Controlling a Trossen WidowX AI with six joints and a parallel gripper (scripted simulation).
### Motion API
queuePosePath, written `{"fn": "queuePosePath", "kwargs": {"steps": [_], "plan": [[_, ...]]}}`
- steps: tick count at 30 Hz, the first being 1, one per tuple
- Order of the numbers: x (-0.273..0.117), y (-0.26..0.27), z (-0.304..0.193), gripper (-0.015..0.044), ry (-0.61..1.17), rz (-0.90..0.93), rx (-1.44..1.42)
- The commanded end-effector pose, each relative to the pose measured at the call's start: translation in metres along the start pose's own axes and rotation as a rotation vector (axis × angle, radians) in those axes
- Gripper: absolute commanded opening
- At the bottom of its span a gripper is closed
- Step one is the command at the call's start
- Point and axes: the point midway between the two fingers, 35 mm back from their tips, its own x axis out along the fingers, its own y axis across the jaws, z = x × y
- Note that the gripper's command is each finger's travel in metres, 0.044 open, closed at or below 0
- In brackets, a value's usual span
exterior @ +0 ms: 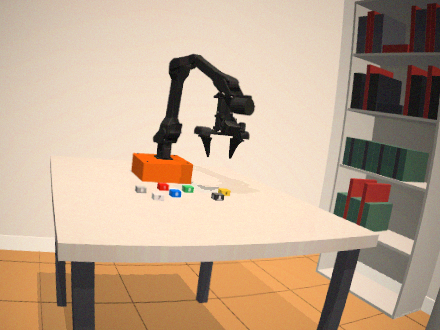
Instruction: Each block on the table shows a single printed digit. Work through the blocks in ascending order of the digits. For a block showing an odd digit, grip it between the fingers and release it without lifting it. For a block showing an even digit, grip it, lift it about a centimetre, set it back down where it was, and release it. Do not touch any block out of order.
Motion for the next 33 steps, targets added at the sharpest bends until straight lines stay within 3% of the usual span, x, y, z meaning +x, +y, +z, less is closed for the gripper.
{"fn": "queuePosePath", "kwargs": {"steps": [1,20,27,33], "plan": [[0.003,0.026,-0.001,0.04,0.006,-0.005,0.011],[0.003,0.026,-0.001,0.04,0.006,-0.005,0.011],[0.001,-0.019,0.074,0.04,0.0,-0.009,0.01],[0.002,-0.021,0.077,0.04,-0.001,-0.01,0.01]]}}
